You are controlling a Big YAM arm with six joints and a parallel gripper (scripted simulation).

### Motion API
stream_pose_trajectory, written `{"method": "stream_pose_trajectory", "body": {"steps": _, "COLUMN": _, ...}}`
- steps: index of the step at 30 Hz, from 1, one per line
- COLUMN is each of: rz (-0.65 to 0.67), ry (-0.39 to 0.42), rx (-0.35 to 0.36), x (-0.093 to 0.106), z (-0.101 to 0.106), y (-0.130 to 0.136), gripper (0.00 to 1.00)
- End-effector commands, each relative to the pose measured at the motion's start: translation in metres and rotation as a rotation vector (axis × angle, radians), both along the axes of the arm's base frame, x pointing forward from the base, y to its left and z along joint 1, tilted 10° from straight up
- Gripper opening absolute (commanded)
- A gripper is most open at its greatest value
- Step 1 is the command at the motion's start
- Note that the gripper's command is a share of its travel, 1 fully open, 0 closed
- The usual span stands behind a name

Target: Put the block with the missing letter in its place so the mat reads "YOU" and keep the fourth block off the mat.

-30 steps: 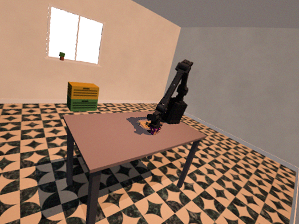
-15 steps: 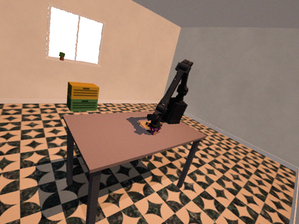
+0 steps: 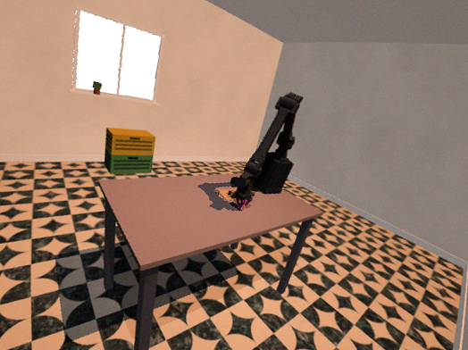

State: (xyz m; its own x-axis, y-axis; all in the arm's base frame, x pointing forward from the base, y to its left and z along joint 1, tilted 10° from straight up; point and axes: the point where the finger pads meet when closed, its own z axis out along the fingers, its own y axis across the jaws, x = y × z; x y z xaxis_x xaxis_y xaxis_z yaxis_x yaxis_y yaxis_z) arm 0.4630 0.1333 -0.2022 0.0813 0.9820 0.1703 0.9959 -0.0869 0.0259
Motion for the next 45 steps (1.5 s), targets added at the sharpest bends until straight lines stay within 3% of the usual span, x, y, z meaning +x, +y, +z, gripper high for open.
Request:
{"method": "stream_pose_trajectory", "body": {"steps": 1, "rz": -0.011, "ry": -0.029, "rx": 0.003, "x": 0.012, "z": 0.024, "y": -0.004, "gripper": 0.25}}
{"method": "stream_pose_trajectory", "body": {"steps": 10, "rz": -0.006, "ry": -0.031, "rx": 0.004, "x": 0.008, "z": 0.086, "y": -0.017, "gripper": 0.25}}
{"method": "stream_pose_trajectory", "body": {"steps": 11, "rz": -0.006, "ry": -0.044, "rx": 0.006, "x": 0.014, "z": 0.095, "y": -0.017, "gripper": 0.25}}
{"method": "stream_pose_trajectory", "body": {"steps": 14, "rz": -0.006, "ry": -0.037, "rx": 0.005, "x": 0.009, "z": 0.105, "y": -0.020, "gripper": 0.25}}
{"method": "stream_pose_trajectory", "body": {"steps": 18, "rz": -0.006, "ry": -0.031, "rx": 0.004, "x": 0.006, "z": 0.106, "y": -0.021, "gripper": 0.25}}
{"method": "stream_pose_trajectory", "body": {"steps": 19, "rz": 0.002, "ry": 0.007, "rx": -0.003, "x": -0.004, "z": 0.089, "y": -0.019, "gripper": 0.25}}
{"method": "stream_pose_trajectory", "body": {"steps": 24, "rz": 0.003, "ry": 0.001, "rx": -0.003, "x": -0.001, "z": 0.089, "y": -0.018, "gripper": 0.25}}
{"method": "stream_pose_trajectory", "body": {"steps": 25, "rz": 0.002, "ry": -0.040, "rx": 0.005, "x": 0.008, "z": 0.108, "y": -0.016, "gripper": 0.25}}
{"method": "stream_pose_trajectory", "body": {"steps": 27, "rz": 0.002, "ry": -0.063, "rx": 0.009, "x": 0.021, "z": 0.115, "y": -0.014, "gripper": 0.25}}
{"method": "stream_pose_trajectory", "body": {"steps": 36, "rz": 0.007, "ry": -0.042, "rx": 0.004, "x": 0.015, "z": 0.103, "y": -0.021, "gripper": 0.25}}
{"method": "stream_pose_trajectory", "body": {"steps": 45, "rz": 0.167, "ry": -0.074, "rx": -0.007, "x": 0.006, "z": 0.100, "y": -0.036, "gripper": 0.25}}
